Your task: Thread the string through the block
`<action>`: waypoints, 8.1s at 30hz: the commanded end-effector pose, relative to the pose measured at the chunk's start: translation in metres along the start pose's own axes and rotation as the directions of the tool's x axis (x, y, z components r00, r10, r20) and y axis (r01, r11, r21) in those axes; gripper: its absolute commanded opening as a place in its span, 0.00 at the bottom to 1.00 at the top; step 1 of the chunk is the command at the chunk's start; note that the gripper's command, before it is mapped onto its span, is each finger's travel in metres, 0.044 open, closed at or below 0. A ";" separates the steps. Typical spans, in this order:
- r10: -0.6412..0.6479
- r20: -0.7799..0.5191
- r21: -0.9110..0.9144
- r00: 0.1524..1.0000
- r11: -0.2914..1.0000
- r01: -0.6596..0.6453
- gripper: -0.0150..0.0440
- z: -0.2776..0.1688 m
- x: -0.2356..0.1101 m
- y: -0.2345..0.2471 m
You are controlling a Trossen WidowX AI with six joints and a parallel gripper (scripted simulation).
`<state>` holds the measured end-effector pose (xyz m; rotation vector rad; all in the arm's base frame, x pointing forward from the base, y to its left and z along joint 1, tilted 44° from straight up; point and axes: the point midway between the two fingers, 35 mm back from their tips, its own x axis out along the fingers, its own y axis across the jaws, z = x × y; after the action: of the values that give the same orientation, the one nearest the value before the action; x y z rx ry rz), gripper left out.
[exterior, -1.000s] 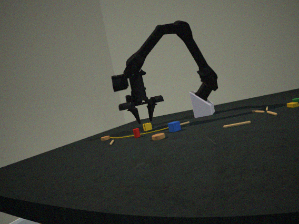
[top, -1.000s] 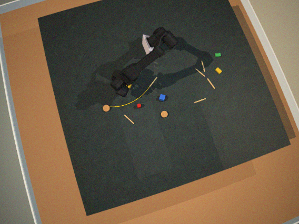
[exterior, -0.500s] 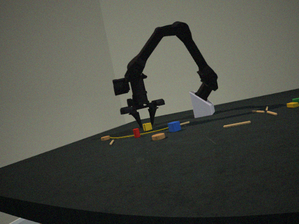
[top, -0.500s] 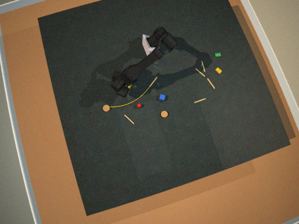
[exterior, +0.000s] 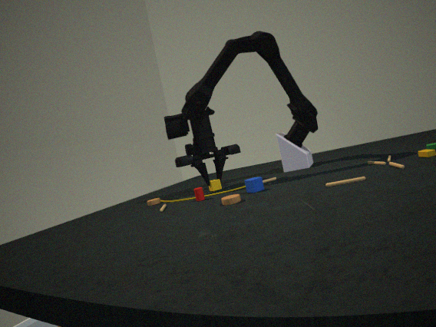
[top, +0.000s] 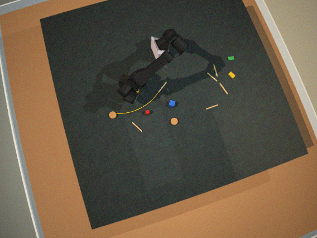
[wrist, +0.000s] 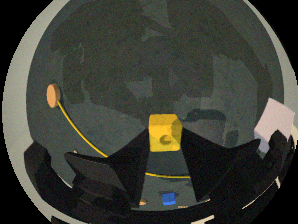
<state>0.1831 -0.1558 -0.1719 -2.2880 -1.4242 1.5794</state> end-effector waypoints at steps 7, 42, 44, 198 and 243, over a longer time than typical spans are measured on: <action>0.001 0.000 0.000 1.000 1.000 -0.001 0.25 0.000 -0.003 0.000; -0.003 0.171 0.000 0.985 1.000 0.003 0.25 -0.010 -0.012 0.000; -0.005 0.198 0.000 0.980 1.000 0.005 0.25 -0.011 -0.012 0.000; 0.000 -0.006 0.041 1.000 -0.999 0.000 1.00 -0.027 -0.043 -0.004; -0.002 0.000 0.033 1.000 -0.999 -0.002 0.43 -0.027 -0.043 -0.004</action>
<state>0.1972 -0.1702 -0.1250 -0.0060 1.0960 1.0233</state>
